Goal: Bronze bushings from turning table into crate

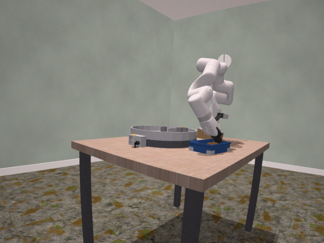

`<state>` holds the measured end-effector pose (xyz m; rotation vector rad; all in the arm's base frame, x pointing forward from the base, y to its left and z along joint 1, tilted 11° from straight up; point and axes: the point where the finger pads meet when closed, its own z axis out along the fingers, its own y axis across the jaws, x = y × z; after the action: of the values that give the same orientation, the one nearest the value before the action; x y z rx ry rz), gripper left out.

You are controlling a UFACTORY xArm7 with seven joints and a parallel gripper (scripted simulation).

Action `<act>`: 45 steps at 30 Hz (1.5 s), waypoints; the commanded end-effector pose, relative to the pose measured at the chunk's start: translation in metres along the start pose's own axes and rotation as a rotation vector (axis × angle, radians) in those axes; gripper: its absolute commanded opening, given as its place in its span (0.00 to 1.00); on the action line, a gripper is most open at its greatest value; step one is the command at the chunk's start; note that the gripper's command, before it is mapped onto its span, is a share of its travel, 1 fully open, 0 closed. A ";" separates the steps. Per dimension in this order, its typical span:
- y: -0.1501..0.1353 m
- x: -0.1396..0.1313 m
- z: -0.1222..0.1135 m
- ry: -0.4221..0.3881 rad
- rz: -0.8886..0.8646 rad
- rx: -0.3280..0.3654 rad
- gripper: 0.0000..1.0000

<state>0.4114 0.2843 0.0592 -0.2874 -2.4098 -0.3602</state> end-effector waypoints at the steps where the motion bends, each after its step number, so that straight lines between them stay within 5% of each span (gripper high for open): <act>1: 0.001 0.000 -0.002 -0.004 -0.002 -0.002 0.11; 25: 0.001 0.002 -0.005 -0.004 -0.002 -0.002 0.11; 45: 0.001 0.049 -0.060 -0.004 -0.002 -0.002 0.11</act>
<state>0.4096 0.2728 0.1213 -0.2872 -2.4096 -0.3599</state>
